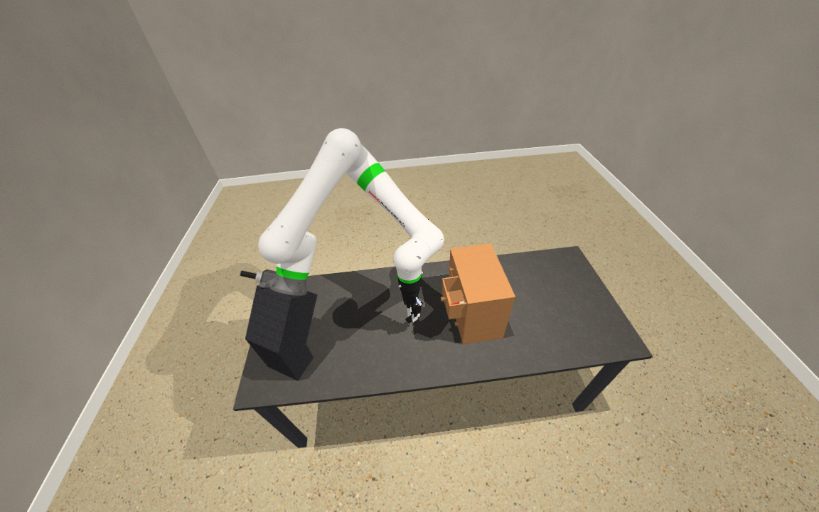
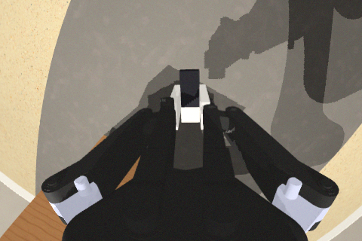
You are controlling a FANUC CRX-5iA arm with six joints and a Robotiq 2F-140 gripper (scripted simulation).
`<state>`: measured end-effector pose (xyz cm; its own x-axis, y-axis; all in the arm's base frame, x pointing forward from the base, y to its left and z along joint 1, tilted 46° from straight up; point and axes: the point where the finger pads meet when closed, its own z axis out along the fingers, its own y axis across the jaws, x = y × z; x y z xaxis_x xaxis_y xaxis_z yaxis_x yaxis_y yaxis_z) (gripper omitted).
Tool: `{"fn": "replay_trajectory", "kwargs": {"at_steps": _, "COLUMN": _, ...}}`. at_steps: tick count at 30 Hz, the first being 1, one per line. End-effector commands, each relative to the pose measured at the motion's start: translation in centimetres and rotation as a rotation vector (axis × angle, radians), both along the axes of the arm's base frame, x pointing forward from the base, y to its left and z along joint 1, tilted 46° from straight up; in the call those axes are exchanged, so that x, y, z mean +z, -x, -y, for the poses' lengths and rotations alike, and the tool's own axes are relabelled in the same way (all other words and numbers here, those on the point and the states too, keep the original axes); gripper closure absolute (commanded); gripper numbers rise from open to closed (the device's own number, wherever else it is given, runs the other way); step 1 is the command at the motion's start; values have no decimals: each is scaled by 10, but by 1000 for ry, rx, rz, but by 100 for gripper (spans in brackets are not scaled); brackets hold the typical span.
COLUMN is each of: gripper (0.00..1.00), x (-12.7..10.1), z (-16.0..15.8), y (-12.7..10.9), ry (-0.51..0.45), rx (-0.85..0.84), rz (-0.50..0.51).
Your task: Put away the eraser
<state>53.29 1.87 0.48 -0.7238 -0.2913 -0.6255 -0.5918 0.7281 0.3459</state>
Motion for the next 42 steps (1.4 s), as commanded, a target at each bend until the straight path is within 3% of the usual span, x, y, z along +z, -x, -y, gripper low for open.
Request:
{"fn": "replay_trajectory", "kwargs": {"at_steps": 1, "gripper": 89, "x": 3, "z": 3, "y": 1, "ry": -100, "rx": -196, "rz": -172}}
{"fn": "replay_trajectory", "kwargs": {"at_steps": 3, "gripper": 89, "x": 3, "z": 3, "y": 1, "ry": -100, "rx": -196, "rz": -172}}
{"fn": "replay_trajectory", "kwargs": {"at_steps": 4, "gripper": 89, "x": 4, "z": 4, "y": 2, "ry": -148, "rx": -291, "rz": -256}}
{"fn": "replay_trajectory", "kwargs": {"at_steps": 7, "gripper": 89, "x": 7, "z": 7, "y": 4, "ry": -191, "rx": -375, "rz": -330}}
{"fn": "replay_trajectory", "kwargs": {"at_steps": 20, "gripper": 89, "x": 30, "z": 27, "y": 15, "ry": -191, "rx": -375, "rz": -330}}
{"fn": "replay_trajectory", "kwargs": {"at_steps": 42, "gripper": 89, "x": 98, "z": 87, "y": 50, "ry": -191, "rx": -375, "rz": -330}}
